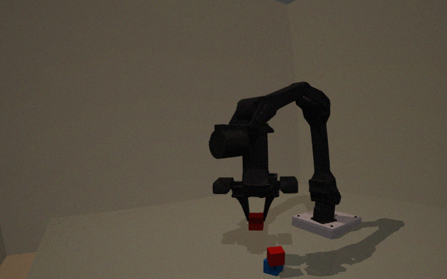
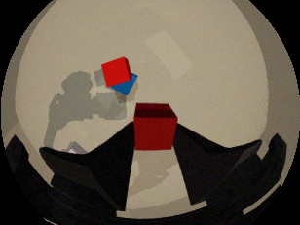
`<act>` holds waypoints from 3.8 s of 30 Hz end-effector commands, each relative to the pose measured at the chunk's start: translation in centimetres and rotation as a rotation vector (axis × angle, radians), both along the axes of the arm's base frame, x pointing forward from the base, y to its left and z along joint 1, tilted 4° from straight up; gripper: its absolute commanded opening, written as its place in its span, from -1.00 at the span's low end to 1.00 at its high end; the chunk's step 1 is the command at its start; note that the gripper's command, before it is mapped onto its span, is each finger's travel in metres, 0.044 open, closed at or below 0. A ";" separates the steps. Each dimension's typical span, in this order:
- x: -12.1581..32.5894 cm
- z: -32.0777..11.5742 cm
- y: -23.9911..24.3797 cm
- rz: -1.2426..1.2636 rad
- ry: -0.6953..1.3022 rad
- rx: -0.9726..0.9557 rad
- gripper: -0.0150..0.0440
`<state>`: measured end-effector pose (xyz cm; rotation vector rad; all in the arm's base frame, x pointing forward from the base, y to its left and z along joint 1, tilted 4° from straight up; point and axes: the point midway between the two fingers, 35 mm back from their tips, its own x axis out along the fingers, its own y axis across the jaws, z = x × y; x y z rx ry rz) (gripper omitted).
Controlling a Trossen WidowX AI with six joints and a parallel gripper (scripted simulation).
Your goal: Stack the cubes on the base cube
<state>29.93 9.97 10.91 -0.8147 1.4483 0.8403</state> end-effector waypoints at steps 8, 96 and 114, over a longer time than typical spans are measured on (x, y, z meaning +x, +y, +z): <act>-2.4 -0.4 2.5 0.318 0.011 0.019 -0.14; -3.0 -6.5 2.7 0.336 0.011 0.020 0.20; -2.8 -3.7 2.6 0.339 0.010 0.016 0.20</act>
